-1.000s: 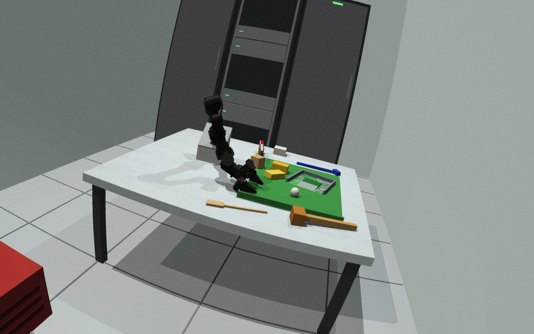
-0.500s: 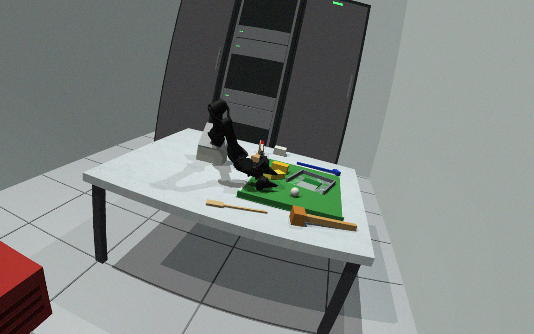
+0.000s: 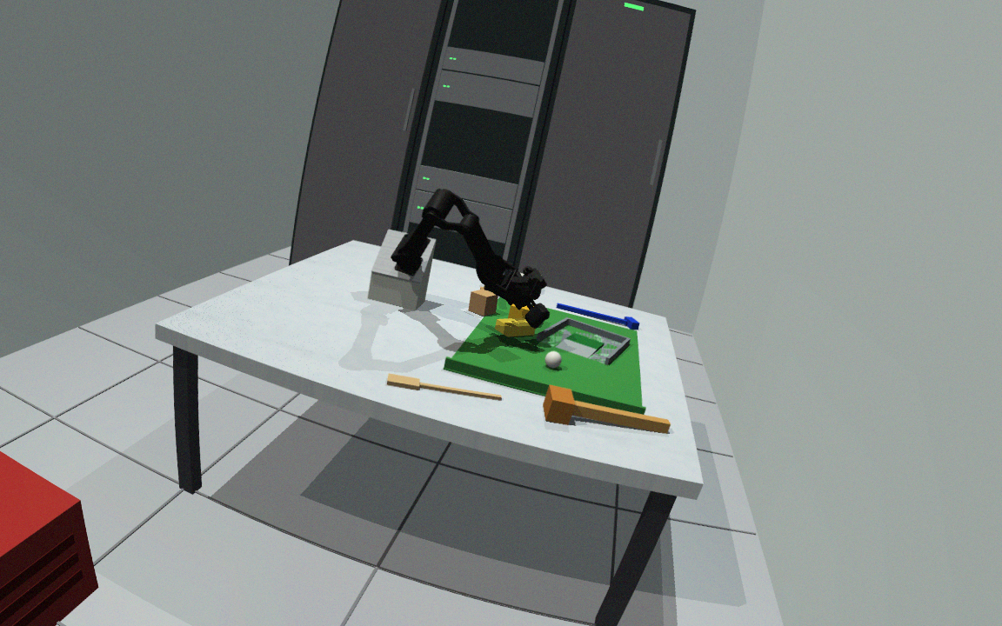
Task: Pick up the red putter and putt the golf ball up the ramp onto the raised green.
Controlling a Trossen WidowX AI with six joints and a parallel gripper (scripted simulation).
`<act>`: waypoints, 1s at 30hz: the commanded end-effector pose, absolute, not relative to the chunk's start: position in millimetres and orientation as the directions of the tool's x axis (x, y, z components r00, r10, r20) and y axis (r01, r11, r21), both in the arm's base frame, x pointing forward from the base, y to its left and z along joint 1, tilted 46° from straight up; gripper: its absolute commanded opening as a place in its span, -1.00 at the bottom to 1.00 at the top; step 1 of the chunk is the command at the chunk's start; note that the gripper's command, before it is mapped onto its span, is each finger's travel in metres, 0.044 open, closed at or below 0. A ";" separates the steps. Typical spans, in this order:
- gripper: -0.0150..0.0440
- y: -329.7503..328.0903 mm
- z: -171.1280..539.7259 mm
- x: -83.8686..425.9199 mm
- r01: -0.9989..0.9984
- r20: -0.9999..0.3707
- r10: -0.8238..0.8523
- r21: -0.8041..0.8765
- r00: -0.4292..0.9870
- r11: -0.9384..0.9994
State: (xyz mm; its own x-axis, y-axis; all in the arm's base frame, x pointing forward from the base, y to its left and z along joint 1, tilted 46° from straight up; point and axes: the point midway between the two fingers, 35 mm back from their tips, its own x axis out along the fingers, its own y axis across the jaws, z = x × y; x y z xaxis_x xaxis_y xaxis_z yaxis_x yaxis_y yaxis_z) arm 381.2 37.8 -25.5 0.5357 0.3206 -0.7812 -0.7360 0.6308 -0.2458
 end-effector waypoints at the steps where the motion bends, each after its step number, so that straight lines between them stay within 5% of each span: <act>1: 1.00 79.8 -57.2 360.8 -0.830 -0.884 0.283 -0.181 0.372 0.527; 10: 1.00 144.9 -113.6 279.5 -0.989 -0.995 -0.096 -0.044 0.030 0.140; 18: 1.00 168.9 -126.0 219.5 -0.968 -0.872 -0.489 0.092 0.035 -0.234; 30: 1.00 170.4 -126.2 217.8 -0.962 -0.860 -0.508 0.101 0.044 -0.255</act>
State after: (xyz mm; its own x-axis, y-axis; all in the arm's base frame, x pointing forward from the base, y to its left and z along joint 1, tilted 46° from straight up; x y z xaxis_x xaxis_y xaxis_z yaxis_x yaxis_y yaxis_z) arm 218.3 169.1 -127.2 0.0307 -0.4892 -0.8716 -0.9677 -0.2330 0.0966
